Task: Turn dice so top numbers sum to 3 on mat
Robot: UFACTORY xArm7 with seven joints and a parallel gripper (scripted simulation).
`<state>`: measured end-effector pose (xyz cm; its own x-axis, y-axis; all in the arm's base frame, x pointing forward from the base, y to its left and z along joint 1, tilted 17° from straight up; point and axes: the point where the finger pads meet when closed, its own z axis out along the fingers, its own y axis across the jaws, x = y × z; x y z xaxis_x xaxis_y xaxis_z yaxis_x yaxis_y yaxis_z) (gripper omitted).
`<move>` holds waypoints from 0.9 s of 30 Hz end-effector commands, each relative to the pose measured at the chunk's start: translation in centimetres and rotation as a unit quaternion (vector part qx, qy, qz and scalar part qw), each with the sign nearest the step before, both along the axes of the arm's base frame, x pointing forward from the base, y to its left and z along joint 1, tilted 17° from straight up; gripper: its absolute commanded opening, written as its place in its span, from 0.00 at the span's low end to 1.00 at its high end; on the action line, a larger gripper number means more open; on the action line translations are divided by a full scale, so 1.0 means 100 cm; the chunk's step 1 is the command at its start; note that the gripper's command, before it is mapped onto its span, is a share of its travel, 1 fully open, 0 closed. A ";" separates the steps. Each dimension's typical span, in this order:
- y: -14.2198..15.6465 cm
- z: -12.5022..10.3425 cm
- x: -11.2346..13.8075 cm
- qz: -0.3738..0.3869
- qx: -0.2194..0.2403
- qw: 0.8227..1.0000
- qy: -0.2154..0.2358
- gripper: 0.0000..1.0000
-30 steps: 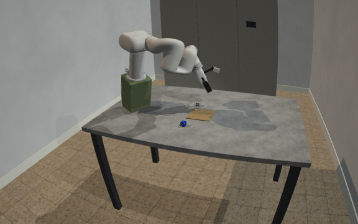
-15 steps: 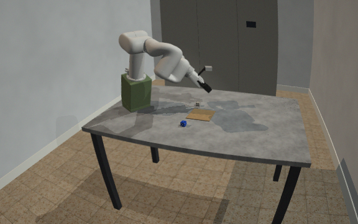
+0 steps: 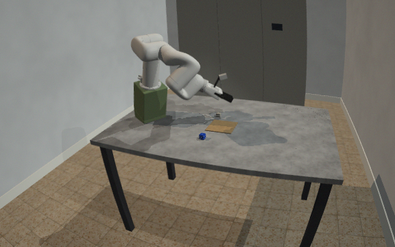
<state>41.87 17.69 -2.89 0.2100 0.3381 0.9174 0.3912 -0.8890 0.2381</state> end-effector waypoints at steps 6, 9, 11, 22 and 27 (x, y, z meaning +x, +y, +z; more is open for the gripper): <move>0.000 -0.003 0.002 0.001 0.005 1.000 -0.008 0.21; -0.001 -0.009 0.004 0.001 0.005 1.000 -0.008 0.21; -0.002 -0.015 0.005 0.001 0.005 1.000 -0.008 0.21; -0.007 -0.046 0.013 0.001 0.005 1.000 -0.008 0.21; -0.009 -0.060 0.017 0.001 0.005 1.000 -0.008 0.21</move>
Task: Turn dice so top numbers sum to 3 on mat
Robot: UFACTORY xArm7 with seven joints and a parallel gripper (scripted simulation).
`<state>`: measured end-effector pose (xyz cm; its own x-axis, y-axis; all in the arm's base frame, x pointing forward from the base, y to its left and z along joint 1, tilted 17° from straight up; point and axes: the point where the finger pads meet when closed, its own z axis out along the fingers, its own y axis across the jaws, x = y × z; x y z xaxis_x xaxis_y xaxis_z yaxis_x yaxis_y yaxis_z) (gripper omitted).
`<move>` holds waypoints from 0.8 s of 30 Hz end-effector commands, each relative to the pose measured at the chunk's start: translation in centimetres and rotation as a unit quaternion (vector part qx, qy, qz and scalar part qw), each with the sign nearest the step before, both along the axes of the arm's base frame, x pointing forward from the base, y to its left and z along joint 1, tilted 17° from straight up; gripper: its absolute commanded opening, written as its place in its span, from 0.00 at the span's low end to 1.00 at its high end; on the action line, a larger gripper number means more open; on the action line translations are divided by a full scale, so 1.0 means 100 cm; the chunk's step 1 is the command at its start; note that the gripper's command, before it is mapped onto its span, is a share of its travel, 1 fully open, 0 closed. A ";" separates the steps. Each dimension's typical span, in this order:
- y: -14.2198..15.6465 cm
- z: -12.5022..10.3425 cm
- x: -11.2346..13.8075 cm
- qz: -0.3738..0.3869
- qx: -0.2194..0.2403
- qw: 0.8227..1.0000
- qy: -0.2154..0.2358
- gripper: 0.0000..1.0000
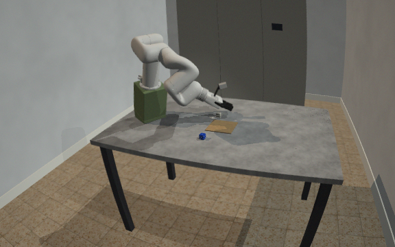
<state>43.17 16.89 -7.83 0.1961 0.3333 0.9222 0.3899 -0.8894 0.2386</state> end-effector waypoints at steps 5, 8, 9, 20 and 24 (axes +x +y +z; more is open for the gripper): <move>-0.001 -0.015 0.005 0.000 0.002 1.000 -0.001 0.21; -0.002 -0.018 0.006 0.000 0.002 1.000 -0.001 0.21; -0.002 -0.018 0.006 0.000 0.002 1.000 -0.001 0.21; -0.002 -0.019 0.006 0.000 0.002 1.000 -0.001 0.21; -0.002 -0.019 0.006 0.000 0.002 1.000 -0.001 0.21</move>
